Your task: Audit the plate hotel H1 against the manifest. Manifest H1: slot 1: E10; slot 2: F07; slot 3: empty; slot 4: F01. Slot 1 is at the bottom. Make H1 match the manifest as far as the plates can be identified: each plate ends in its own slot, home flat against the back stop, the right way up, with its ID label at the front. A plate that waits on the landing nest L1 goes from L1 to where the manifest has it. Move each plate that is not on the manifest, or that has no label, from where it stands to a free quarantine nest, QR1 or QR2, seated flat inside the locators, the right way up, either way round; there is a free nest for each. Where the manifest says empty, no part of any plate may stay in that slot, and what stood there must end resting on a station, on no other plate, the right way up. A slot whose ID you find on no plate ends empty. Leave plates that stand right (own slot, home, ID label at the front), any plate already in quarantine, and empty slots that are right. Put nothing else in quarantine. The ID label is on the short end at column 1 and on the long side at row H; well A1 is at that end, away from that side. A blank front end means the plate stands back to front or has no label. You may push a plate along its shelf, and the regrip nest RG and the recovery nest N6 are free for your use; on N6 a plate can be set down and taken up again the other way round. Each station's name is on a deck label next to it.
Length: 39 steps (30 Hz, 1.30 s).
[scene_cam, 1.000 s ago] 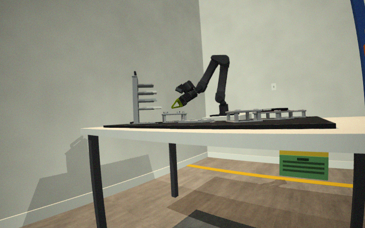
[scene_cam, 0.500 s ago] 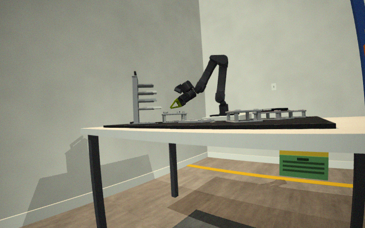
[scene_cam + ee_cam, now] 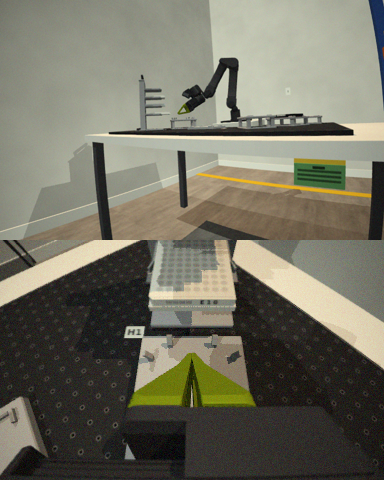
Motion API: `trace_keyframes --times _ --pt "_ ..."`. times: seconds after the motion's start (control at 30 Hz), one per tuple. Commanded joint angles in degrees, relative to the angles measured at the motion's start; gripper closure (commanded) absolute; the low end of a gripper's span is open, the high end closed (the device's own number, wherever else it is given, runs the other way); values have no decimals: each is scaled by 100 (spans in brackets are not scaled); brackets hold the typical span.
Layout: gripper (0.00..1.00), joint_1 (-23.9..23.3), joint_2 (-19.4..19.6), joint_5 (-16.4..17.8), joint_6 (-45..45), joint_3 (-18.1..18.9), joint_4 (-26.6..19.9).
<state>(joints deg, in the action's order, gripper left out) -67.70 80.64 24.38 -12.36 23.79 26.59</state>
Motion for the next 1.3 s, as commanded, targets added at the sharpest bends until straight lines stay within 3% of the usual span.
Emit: trace_keyframes --times 0.0,1.27 --pt "100 28 9 -28 21 78 28" --pt "100 254 460 -224 142 472 136"
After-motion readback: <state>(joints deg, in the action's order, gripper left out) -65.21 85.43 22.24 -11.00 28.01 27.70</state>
